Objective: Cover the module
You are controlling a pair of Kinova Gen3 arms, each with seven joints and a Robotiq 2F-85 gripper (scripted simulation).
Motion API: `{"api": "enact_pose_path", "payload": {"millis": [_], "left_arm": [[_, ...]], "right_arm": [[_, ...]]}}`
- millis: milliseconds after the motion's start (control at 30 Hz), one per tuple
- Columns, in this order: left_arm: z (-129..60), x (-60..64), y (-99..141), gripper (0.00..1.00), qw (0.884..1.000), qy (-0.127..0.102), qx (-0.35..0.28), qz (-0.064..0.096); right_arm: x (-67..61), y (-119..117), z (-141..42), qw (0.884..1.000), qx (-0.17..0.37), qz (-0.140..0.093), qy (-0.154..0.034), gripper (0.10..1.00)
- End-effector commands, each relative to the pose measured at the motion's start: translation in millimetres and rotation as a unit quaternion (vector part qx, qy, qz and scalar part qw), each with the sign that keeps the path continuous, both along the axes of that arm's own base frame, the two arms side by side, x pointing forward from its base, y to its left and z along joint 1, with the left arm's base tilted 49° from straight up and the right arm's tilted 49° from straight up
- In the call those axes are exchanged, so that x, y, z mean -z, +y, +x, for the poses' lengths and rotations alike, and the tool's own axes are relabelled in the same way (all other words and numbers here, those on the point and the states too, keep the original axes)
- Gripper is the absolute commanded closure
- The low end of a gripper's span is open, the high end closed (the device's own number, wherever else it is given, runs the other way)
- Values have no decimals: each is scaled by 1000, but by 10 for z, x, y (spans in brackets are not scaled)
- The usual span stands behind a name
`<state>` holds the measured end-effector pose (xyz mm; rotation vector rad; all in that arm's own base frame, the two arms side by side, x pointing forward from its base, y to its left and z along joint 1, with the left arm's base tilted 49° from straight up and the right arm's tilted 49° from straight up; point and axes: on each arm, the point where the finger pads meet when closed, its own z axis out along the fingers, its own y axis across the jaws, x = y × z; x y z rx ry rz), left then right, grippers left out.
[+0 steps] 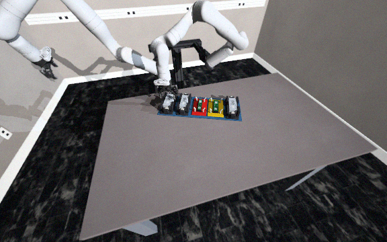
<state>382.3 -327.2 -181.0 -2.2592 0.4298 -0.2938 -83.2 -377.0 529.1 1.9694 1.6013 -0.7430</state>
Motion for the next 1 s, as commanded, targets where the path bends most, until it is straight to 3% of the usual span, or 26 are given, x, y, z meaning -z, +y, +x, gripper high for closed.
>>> {"api": "enact_pose_path", "payload": {"millis": [0, 967], "left_arm": [[11, 1, 9, 2, 1000, 0, 2, 1], [46, 66, 76, 2, 1000, 0, 2, 1]], "right_arm": [[-5, 2, -4, 1000, 0, -1, 0, 100], [-5, 2, -4, 1000, 0, -1, 0, 100]]}}
